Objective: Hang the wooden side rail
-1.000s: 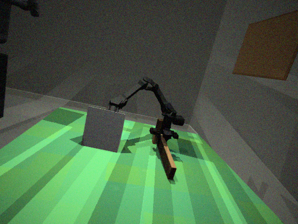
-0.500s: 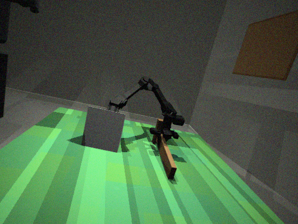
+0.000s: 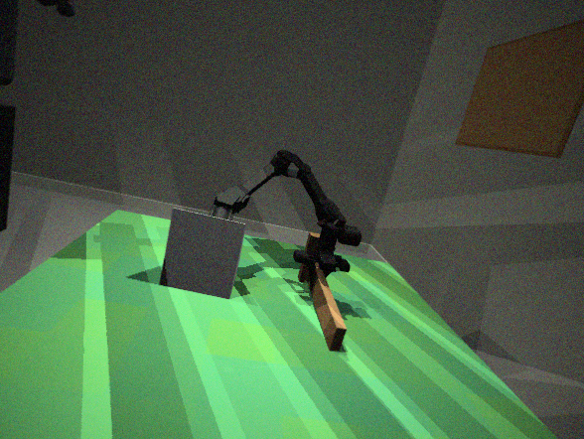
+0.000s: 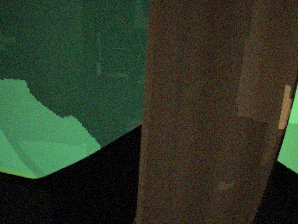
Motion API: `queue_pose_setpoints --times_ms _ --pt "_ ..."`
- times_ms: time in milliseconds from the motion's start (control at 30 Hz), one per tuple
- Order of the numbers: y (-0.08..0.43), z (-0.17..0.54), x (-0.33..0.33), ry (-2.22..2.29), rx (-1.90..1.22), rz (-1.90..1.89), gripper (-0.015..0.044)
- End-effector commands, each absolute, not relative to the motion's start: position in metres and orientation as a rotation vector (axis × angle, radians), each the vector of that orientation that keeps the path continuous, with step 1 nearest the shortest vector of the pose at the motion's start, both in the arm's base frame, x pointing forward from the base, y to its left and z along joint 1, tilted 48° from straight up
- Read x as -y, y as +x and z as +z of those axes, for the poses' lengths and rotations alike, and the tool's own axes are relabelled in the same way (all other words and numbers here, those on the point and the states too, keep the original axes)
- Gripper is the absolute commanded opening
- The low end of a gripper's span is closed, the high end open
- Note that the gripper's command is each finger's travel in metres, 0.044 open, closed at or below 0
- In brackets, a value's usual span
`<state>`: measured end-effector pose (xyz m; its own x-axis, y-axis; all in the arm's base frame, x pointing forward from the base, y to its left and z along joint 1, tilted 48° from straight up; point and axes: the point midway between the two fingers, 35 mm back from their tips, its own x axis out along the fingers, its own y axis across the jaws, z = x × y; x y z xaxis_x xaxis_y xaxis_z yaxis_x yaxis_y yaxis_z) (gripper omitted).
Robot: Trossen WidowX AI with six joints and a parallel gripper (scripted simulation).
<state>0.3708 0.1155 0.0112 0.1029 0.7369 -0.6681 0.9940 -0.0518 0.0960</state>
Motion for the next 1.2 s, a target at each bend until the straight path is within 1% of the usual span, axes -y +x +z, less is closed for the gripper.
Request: queue_pose_setpoints --times_ms 0,1167 --pt "0.3731 0.0145 -0.1134 1.853 -1.674 -0.607 0.0000" --pt "0.3743 0.0181 -0.1152 1.853 -1.674 -0.606 0.0000"
